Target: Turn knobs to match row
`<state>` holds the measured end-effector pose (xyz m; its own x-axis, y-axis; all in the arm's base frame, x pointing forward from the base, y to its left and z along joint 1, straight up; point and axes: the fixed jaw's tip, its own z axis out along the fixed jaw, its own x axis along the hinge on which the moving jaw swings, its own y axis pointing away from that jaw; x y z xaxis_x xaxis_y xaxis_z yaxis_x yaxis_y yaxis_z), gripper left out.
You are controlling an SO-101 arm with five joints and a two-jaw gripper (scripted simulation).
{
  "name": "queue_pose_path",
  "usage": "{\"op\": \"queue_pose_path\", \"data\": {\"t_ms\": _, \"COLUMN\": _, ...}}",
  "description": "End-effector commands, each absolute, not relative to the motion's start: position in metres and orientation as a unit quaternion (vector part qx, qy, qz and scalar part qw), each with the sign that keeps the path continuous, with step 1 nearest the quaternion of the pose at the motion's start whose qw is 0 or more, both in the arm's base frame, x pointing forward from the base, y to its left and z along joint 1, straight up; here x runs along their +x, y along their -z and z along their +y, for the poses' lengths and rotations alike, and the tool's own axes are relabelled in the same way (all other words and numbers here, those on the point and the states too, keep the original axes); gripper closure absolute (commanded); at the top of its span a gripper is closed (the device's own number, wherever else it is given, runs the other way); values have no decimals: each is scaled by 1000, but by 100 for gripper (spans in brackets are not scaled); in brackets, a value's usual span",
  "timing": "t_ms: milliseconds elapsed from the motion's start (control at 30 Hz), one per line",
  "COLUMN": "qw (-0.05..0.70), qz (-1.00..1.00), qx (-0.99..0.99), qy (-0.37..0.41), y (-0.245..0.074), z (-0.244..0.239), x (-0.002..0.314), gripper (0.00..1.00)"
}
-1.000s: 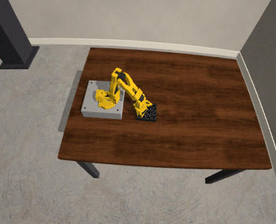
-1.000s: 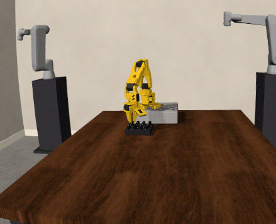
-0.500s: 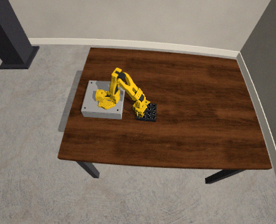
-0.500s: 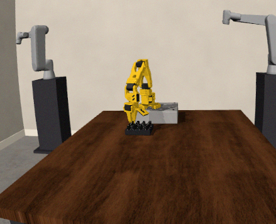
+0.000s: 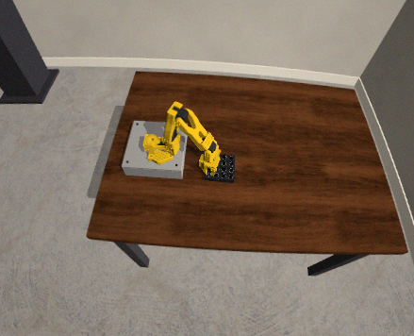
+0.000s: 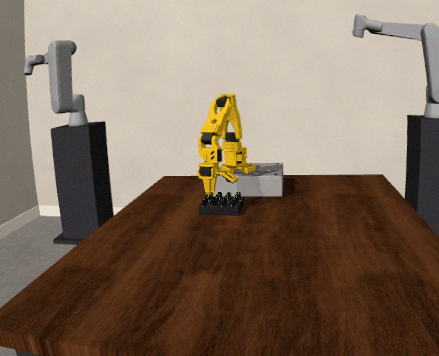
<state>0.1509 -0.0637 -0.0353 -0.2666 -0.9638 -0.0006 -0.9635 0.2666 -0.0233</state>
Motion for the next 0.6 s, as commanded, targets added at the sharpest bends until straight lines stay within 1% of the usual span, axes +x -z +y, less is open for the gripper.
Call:
{"op": "queue_pose_path", "data": {"t_ms": 0, "qw": 0, "qz": 776, "qx": -631, "qy": -1, "y": 38, "z": -63, "x": 147, "gripper": 99}}
{"op": "queue_pose_path", "data": {"t_ms": 567, "qw": 0, "qz": 687, "qx": -727, "qy": -1, "y": 38, "z": -65, "x": 147, "gripper": 99}}
